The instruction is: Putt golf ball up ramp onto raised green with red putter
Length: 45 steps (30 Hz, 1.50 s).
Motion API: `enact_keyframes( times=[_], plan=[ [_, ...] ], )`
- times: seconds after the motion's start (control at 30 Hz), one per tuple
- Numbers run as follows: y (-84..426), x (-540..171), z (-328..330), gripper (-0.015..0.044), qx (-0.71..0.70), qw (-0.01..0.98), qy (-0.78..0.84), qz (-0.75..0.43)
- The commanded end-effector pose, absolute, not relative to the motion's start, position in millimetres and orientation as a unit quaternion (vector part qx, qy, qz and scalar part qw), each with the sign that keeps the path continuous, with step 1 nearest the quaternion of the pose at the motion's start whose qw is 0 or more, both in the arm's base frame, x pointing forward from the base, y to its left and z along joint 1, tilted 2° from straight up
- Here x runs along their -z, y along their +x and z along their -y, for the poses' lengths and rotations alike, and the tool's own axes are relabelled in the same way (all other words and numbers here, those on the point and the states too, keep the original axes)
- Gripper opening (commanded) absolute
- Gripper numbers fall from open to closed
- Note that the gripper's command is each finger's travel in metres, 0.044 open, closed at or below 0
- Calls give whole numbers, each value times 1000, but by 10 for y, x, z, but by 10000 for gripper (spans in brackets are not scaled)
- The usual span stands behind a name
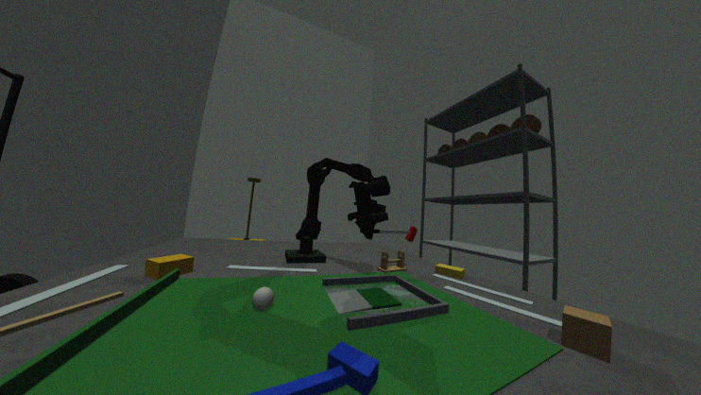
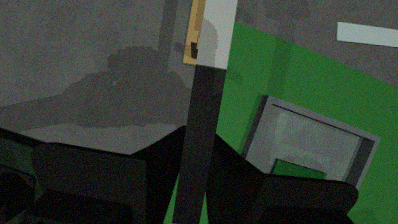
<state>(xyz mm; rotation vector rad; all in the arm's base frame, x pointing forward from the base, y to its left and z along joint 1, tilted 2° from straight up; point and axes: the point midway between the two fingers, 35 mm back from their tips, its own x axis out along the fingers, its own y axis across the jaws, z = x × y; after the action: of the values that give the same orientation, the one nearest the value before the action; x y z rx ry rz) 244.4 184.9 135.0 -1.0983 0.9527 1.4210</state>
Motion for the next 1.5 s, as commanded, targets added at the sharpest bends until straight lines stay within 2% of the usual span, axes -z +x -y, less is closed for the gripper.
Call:
enact_keyframes(
  times=[0.0,0.77,1.47],
  plan=[
    [2467,-1338,-1819,0,-590,530,-457,-403],
    [2980,-1428,-621,0,-418,647,-355,-529],
    [2929,-1495,554,0,-241,708,-224,-625]
  ],
)
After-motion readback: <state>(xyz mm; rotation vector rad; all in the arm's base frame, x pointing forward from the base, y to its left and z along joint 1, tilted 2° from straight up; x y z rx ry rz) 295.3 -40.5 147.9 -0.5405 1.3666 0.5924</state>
